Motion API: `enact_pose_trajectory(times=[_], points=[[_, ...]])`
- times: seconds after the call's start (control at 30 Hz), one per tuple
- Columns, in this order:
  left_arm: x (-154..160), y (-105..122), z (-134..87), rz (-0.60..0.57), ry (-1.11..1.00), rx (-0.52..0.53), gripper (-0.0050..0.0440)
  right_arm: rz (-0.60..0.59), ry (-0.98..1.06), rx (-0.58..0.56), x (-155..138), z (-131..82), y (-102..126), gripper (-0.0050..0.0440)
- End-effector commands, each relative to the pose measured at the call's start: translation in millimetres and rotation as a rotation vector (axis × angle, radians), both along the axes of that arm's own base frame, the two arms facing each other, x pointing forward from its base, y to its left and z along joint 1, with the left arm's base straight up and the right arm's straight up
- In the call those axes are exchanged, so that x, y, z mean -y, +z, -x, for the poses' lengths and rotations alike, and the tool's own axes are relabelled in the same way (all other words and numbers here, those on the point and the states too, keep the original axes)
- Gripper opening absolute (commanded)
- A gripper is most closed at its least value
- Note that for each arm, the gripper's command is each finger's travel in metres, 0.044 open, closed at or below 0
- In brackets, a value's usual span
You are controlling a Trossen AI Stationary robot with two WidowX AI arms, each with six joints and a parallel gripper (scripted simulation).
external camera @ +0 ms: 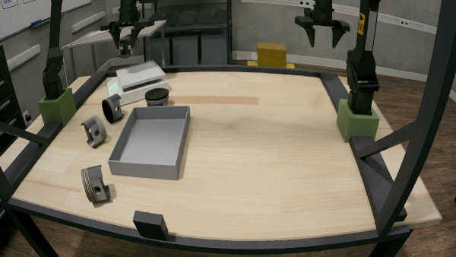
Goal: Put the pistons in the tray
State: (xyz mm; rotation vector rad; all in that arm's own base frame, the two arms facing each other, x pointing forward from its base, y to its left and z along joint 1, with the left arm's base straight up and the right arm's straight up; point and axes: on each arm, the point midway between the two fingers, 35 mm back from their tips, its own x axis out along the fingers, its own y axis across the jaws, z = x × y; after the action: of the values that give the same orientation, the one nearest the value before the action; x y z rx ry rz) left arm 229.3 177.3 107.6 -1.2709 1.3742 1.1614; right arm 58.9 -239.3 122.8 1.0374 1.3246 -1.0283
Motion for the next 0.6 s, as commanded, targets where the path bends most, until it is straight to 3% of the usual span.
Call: enact_pose_trajectory(times=[0.0, 0.57], points=[[0.4, 10.5, -1.6, -0.041, -0.120, 0.046, 0.0158, 0.031, 0.006, 0.011, 5.1, -2.4, 8.4, 0.0400], [0.4, 10.3, -1.6, -0.093, -0.514, 0.091, 0.0158, 0.031, 0.006, 0.011, 5.1, -2.4, 8.4, 0.0400]])
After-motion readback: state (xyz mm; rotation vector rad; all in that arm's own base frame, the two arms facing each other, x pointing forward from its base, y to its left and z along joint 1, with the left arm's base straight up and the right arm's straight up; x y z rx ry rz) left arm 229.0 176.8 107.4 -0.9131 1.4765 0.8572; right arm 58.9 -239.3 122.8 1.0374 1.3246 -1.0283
